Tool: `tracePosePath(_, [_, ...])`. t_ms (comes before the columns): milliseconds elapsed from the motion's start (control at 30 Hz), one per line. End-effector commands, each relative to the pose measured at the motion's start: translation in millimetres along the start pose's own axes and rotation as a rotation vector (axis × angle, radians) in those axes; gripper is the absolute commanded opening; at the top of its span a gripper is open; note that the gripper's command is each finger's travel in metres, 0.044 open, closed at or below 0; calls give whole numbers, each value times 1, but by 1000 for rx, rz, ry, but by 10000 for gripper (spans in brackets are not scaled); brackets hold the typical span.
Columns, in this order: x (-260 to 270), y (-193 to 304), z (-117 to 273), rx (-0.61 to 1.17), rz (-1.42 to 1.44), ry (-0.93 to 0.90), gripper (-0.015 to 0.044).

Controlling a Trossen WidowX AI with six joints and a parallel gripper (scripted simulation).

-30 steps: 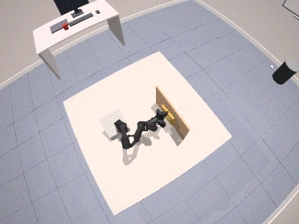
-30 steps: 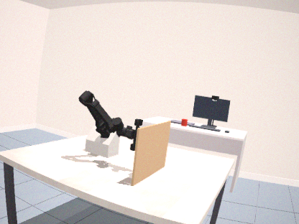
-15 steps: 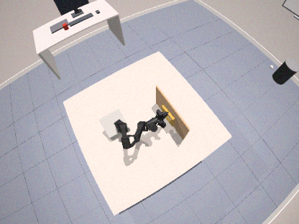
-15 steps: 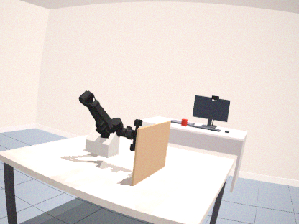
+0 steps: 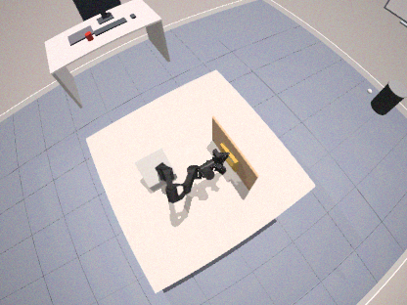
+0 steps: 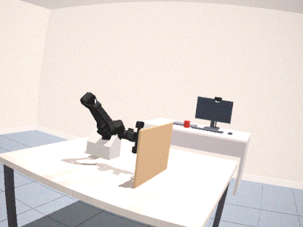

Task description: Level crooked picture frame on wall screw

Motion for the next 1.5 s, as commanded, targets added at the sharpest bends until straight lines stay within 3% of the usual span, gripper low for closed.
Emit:
tracePosePath(0, [-1, 0, -1, 1, -4, -4, 0])
tracePosePath(1333, [-2, 0, 0, 2, -146, -5, 0])
tracePosePath(1467, [-1, 0, 0, 2, -125, -4, 105])
Point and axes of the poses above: the point midway between the two fingers, 35 mm back from their tips, its own z axis back along the fingers, its own x axis across the jaws, y = z × x, the point moved 2 cm from there along z, back along the fingers, and after that the axes turned 1 degree about -z, right-handed, at the moved point
